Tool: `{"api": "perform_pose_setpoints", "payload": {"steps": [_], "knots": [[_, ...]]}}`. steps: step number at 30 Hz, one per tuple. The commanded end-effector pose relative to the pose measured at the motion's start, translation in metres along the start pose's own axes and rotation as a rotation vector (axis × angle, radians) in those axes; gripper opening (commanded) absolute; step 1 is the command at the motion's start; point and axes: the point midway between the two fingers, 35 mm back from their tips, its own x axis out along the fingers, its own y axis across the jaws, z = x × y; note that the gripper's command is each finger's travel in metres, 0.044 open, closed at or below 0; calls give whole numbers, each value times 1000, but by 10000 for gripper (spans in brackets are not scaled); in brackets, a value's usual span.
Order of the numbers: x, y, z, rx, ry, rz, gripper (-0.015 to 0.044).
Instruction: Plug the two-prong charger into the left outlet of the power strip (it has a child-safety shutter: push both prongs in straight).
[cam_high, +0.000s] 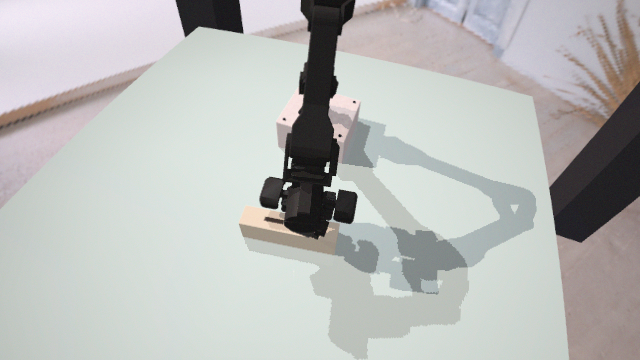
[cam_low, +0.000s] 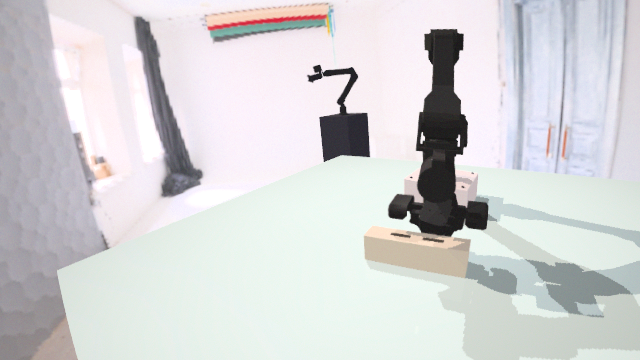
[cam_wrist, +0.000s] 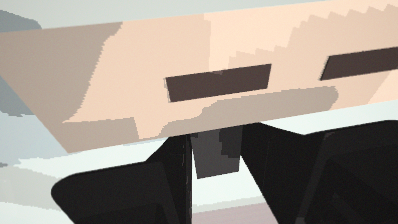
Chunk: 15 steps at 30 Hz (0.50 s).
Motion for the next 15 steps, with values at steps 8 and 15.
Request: {"api": "perform_pose_setpoints", "payload": {"steps": [8, 15], "knots": [[-1, 1, 12, -3, -51, 1, 0], [-1, 1, 11, -3, -51, 1, 0]]}}
